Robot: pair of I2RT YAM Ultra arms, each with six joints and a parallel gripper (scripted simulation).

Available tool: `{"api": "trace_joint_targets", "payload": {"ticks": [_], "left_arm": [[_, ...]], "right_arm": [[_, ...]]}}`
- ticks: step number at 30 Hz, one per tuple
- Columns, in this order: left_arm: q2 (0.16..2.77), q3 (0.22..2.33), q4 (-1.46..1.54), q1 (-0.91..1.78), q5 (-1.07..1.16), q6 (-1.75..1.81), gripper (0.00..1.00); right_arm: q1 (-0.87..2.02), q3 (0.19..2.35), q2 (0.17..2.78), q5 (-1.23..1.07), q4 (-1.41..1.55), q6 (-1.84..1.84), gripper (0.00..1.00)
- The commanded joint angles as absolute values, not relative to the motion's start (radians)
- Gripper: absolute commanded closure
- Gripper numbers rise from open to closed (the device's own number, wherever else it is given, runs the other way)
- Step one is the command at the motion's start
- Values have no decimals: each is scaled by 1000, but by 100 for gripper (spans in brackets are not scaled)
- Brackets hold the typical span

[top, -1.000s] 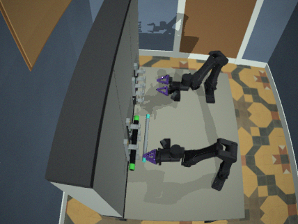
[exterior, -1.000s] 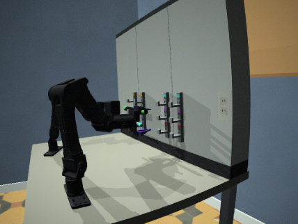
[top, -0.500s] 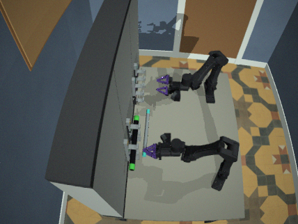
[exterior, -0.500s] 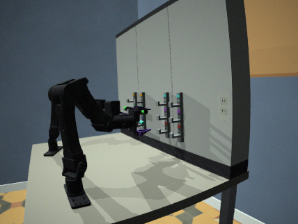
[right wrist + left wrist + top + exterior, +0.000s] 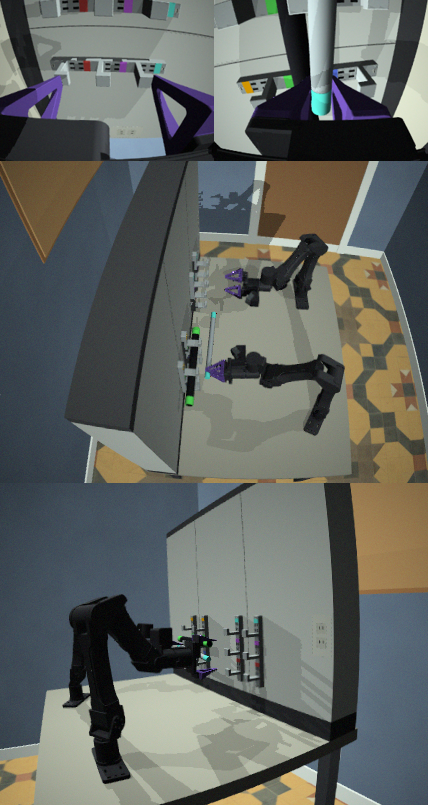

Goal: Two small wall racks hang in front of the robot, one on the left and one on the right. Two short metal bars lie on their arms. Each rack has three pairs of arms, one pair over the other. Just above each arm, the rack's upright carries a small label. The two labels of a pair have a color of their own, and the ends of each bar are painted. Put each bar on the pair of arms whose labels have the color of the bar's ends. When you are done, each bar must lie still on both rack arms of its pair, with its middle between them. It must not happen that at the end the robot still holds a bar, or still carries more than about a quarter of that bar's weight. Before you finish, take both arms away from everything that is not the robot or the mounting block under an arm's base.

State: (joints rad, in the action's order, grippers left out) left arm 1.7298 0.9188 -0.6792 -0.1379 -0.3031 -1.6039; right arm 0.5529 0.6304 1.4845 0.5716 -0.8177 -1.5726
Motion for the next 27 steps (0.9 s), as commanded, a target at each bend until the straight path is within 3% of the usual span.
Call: {"api": "trace_joint_targets", "payload": {"ticks": [1, 27], "left_arm": [[1693, 977, -714, -121, -330, -1568, 100], [1739, 1075, -662, -3, -448, -1568, 100]], "right_arm": [[562, 634, 1480, 576, -845, -1570, 0], [562, 634, 1480, 576, -845, -1570, 0]]}}
